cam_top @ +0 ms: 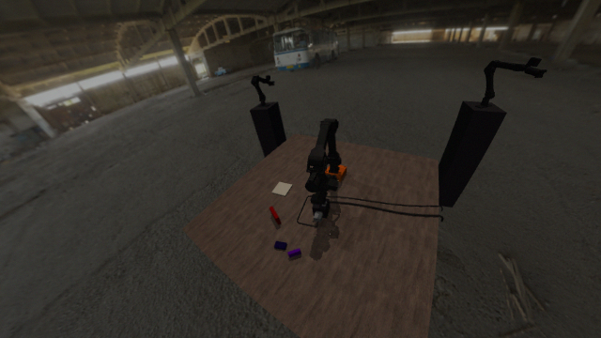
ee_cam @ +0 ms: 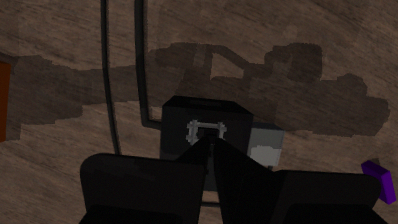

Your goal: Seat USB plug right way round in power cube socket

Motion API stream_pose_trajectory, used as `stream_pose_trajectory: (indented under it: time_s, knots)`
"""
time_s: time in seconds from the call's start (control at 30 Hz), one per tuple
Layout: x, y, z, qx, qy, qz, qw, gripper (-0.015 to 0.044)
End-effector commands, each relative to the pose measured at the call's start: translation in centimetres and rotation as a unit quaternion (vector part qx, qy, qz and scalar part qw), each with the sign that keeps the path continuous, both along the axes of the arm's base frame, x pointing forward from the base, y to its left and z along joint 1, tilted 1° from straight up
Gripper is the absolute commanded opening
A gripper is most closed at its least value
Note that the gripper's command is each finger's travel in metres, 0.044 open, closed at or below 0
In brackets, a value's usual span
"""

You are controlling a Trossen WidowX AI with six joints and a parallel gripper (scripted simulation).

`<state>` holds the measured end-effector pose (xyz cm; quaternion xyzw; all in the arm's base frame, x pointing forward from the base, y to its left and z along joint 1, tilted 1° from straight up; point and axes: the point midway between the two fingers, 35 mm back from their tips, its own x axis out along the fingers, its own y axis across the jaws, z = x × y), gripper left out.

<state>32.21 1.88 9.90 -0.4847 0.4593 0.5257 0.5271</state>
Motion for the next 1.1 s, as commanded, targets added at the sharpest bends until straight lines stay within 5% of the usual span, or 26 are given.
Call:
stream_pose_trajectory:
  time_s: [0.0, 0.17, 0.3, 1.07]
  knots:
    - [0.0, -0.03, -0.4, -0.001, 0.003, 0.002, 1.0, 0.0]
    - [0.0, -0.03, -0.4, -0.001, 0.003, 0.002, 1.0, 0.0]
    - [0.0, 0.0, 0.0, 0.0, 0.0, 0.0, 1.0, 0.0095]
    - [0.01, -0.01, 0.48, 0.0, 0.0, 0.0, 1.0, 0.0095]
